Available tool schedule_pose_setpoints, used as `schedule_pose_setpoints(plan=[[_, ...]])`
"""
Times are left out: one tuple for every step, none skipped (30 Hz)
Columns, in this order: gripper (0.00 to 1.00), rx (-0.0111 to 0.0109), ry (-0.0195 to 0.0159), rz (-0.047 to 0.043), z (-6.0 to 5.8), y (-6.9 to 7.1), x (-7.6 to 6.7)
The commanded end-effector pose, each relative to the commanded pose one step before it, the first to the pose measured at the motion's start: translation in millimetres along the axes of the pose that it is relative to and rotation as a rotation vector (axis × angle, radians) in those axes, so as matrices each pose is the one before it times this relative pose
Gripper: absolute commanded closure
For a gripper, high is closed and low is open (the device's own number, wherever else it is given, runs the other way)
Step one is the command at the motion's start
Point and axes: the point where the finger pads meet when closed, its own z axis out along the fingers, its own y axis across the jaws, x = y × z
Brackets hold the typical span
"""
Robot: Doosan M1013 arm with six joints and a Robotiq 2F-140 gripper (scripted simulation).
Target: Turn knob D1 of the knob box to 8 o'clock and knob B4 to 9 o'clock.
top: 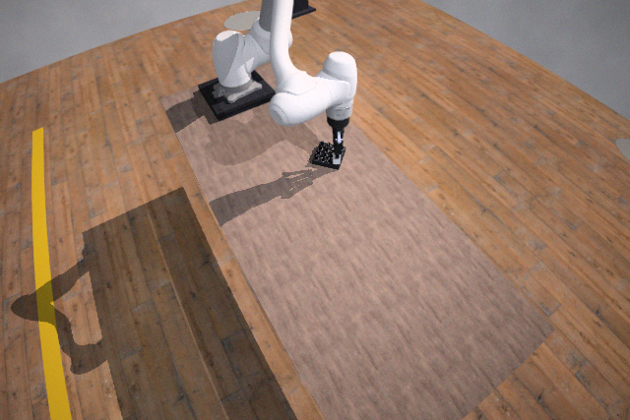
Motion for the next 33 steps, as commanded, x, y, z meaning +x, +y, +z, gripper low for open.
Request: schedule_pose_setpoints(plan=[[0.95,-0.00002,0.00010,-0.00211,-0.10,-0.01,-0.01],[0.95,0.00000,0.00000,-0.00201,0.00,0.00,0.00],[0.95,0.00000,0.00000,-0.00290,0.00,0.00,0.00],[0.95,0.00000,0.00000,-0.00390,0.00,0.00,0.00],[0.95,0.00000,0.00000,-0.00500,0.00,0.00,0.00],[0.95,0.00000,0.00000,-0.00618,0.00,0.00,0.00],[0.95,0.00000,0.00000,-0.00743,0.00,0.00,0.00],[0.95,0.00000,0.00000,-0.00872,0.00,0.00,0.00],[0.95,0.00000,0.00000,-0.01005,0.00,0.00,0.00],[0.95,0.00000,0.00000,-0.01140,0.00,0.00,0.00],[0.95,0.00000,0.00000,-0.01275,0.00,0.00,0.00],[0.95,0.00000,0.00000,-0.01410,0.00,0.00,0.00],[0.95,0.00000,0.00000,0.00000,0.00,0.00,0.00],[0.95,0.00000,0.00000,0.00000,0.00,0.00,0.00],[0.95,0.00000,0.00000,-0.01543,0.00,0.00,0.00],[0.95,0.00000,0.00000,-0.01672,0.00,0.00,0.00],[0.95,0.00000,0.00000,-0.01797,0.00,0.00,0.00],[0.95,0.00000,0.00000,-0.01917,0.00,0.00,0.00],[0.95,0.00000,0.00000,-0.02031,0.00,0.00,0.00],[0.95,0.00000,0.00000,-0.02138,0.00,0.00,0.00],[0.95,0.00000,0.00000,-0.02237,0.00,0.00,0.00],[0.95,0.00000,0.00000,-0.02327,0.00,0.00,0.00],[0.95,0.00000,0.00000,-0.02409,0.00,0.00,0.00],[0.95,0.00000,0.00000,-0.02480,0.00,0.00,0.00],[0.95,0.00000,0.00000,-0.02541,0.00,0.00,0.00],[0.95,0.00000,0.00000,-0.02592,0.00,0.00,0.00],[0.95,0.00000,0.00000,-0.02632,0.00,0.00,0.00],[0.95,0.00000,0.00000,-0.02661,0.00,0.00,0.00],[0.95,0.00000,0.00000,-0.02678,0.00,0.00,0.00],[0.95,0.00000,0.00000,0.00000,0.00,0.00,0.00],[0.95,0.00000,0.00000,0.00000,0.00,0.00,0.00],[0.95,0.00000,0.00000,-0.02684,0.00,0.00,0.00],[0.95,0.00000,0.00000,-0.02678,0.00,0.00,0.00]])
